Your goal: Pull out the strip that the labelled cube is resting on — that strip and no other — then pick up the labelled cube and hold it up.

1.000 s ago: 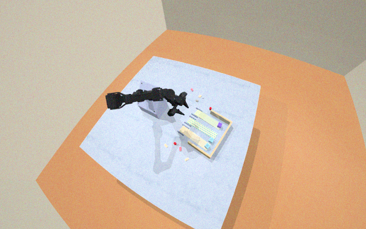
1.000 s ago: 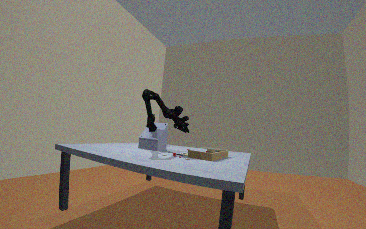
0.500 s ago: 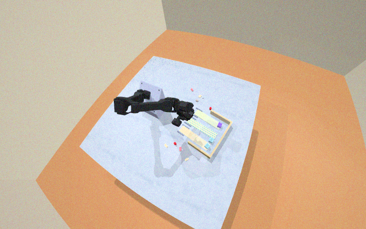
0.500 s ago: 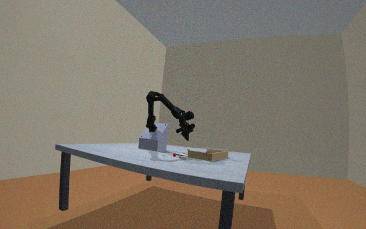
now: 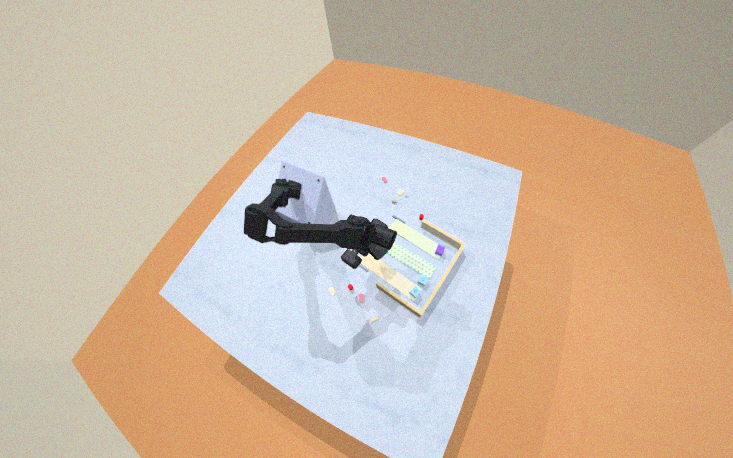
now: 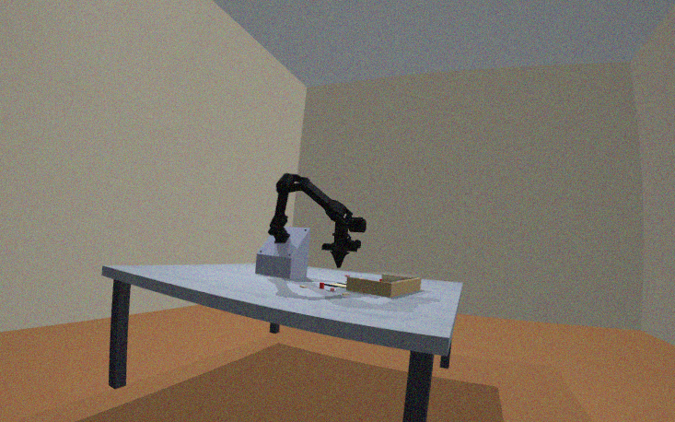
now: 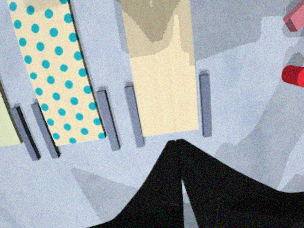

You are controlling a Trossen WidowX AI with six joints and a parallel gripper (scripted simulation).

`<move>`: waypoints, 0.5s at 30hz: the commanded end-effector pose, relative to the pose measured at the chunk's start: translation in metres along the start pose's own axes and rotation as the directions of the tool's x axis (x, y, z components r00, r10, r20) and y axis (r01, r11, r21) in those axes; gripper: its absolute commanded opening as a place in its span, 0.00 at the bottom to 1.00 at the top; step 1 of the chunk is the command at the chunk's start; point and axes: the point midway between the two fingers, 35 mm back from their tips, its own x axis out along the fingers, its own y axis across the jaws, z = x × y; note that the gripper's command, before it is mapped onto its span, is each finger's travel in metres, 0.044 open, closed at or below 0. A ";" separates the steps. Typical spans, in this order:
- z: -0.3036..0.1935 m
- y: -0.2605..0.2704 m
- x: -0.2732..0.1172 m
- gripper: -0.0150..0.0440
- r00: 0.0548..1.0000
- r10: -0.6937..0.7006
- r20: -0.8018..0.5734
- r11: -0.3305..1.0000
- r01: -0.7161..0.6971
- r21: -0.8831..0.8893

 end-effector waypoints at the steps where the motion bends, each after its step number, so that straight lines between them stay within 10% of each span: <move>1: 0.000 0.001 0.004 0.25 1.000 0.002 -0.013 1.000 -0.002 0.005; 15: 0.002 0.001 0.027 0.25 1.000 0.004 -0.013 1.000 -0.004 0.005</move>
